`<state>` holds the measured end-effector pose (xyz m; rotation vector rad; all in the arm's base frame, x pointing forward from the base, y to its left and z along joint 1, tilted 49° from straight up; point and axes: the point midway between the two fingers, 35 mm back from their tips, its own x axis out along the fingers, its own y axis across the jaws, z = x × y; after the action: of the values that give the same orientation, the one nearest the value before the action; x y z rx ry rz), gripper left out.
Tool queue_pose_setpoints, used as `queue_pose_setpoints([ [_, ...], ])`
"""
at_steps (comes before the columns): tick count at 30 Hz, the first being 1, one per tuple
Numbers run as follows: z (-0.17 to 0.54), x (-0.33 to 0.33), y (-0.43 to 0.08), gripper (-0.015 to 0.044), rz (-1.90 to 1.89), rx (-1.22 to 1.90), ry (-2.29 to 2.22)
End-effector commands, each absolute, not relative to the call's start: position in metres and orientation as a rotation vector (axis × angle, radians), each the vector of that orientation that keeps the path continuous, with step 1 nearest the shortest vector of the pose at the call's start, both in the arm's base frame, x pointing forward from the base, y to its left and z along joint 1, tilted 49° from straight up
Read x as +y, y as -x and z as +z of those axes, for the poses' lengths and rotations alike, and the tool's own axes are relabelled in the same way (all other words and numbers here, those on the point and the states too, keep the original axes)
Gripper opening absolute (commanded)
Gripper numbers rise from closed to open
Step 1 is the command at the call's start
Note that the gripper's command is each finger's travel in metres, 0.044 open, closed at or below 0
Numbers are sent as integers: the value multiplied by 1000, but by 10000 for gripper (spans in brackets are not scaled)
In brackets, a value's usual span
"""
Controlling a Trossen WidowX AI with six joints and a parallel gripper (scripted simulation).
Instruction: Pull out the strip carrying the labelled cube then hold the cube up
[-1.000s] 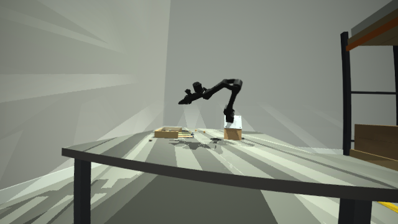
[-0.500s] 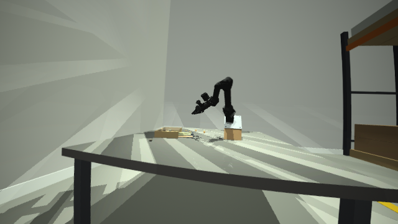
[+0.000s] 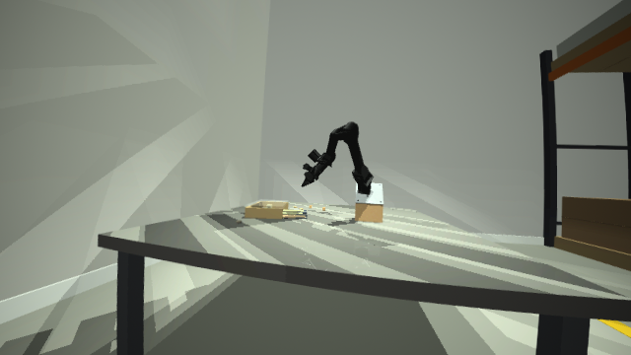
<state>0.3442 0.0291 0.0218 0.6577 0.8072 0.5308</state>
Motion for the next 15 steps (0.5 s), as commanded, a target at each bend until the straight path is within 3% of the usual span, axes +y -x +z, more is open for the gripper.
queue_pose_setpoints([
  [1, -2, 48, -367, 59, 642, 989, -541],
  [4, -12, 59, -375, 0, 715, 1081, -482],
  [15, -30, 100, -381, 0, 1005, 1345, -313],
])
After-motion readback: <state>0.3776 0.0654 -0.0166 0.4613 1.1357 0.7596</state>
